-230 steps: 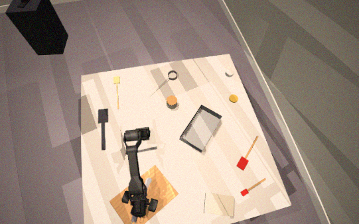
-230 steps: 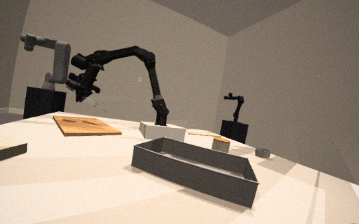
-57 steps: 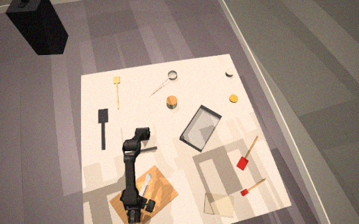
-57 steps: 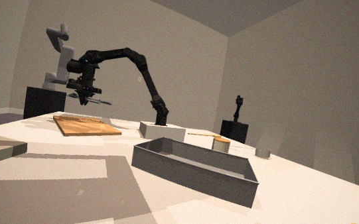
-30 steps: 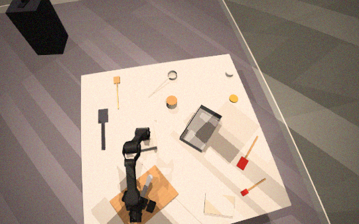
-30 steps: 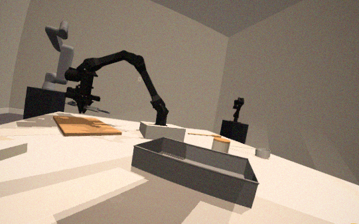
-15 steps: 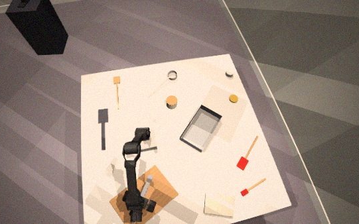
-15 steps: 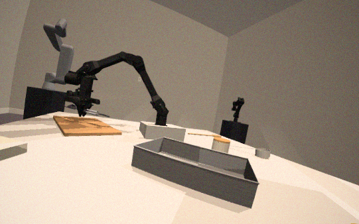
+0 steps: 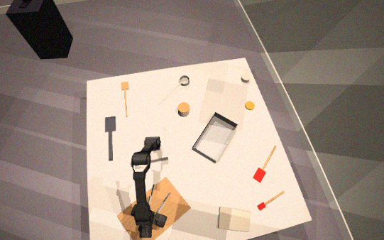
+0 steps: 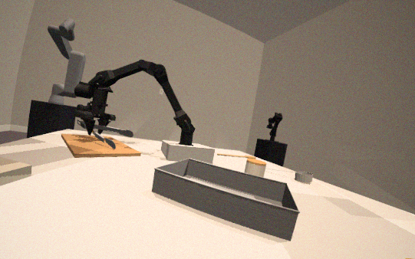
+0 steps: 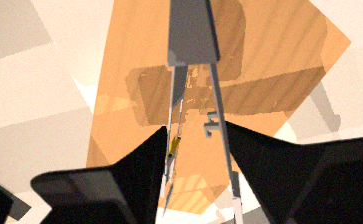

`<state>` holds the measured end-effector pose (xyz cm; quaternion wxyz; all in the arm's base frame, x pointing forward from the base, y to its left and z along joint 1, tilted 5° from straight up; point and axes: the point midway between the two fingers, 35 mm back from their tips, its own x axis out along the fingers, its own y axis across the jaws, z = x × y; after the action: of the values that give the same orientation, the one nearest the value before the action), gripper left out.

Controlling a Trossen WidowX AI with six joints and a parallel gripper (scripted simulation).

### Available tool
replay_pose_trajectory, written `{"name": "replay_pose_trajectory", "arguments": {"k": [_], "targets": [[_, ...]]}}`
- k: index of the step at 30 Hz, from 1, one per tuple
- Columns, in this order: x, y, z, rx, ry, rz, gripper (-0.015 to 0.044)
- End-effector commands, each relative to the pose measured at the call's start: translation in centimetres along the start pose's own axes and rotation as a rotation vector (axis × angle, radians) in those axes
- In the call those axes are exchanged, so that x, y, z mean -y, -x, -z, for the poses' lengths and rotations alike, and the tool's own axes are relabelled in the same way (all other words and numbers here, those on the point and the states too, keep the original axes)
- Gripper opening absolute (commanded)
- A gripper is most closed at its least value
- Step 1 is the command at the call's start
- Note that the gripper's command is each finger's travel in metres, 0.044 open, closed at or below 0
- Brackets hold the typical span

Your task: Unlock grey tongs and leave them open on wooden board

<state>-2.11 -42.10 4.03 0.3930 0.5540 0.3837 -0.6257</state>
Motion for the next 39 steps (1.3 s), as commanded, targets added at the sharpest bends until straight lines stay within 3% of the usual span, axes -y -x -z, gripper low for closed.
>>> {"name": "replay_pose_trajectory", "arguments": {"k": [1, 5, 10, 19, 26, 33, 39], "targets": [[0.0, 0.0, 0.0, 0.0, 0.0, 0.0, 0.0349], [0.0, 0.0, 0.0, 0.0, 0.0, 0.0, 0.044], [2.4, 1.0, -0.5, 0.001, 0.003, 0.001, 0.044], [14.8, 6.2, -0.2, 0.001, 0.005, 0.007, 0.044], [15.0, 6.3, -0.1, 0.001, 0.005, 0.007, 0.044], [15.3, 11.1, 0.2, 0.007, -0.012, 0.013, 0.044], [15.3, 11.4, 0.2, 0.007, -0.013, 0.013, 0.044]]}}
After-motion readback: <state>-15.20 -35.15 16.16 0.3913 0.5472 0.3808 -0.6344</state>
